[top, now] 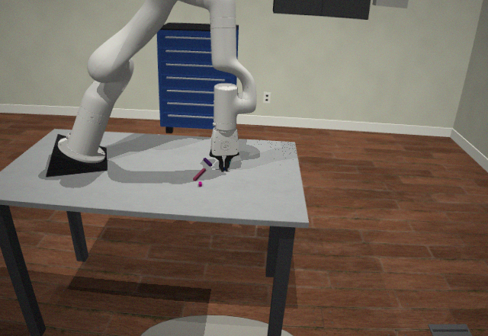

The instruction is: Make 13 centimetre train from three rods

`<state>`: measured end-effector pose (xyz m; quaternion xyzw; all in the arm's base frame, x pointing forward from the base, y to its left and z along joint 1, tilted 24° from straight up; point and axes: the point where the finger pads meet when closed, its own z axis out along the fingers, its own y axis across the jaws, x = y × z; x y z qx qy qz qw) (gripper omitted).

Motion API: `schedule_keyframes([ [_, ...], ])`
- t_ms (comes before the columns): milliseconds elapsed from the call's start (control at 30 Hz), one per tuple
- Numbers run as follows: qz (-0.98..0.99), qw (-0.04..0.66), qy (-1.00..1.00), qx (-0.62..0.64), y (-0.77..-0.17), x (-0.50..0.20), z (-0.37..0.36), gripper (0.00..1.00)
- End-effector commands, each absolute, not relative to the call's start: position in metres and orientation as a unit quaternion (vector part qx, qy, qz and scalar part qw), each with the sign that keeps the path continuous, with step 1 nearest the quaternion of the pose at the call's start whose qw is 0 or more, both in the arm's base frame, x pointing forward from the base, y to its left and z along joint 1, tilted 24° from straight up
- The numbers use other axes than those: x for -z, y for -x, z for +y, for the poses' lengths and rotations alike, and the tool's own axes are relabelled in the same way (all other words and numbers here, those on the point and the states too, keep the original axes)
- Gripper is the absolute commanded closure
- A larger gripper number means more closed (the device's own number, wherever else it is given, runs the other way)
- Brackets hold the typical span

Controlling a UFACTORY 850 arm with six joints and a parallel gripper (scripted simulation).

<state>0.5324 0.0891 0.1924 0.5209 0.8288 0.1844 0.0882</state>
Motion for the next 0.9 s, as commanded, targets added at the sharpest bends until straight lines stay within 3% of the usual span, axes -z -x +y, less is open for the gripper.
schedule_keyframes([
  [0, 0.829, 0.089, -0.521, -0.185, -0.5330, -0.1931, 0.0890, 0.96],
  [433, 0.829, 0.089, -0.521, -0.185, -0.5330, -0.1931, 0.0890, 0.96],
  [567, 0.829, 0.089, -0.521, -0.185, -0.5330, -0.1931, 0.0890, 0.88],
  [700, 0.829, 0.089, -0.521, -0.185, -0.5330, -0.1931, 0.0890, 0.88],
  [867, 0.829, 0.089, -0.521, -0.185, -0.5330, -0.1931, 0.0890, 0.80],
])
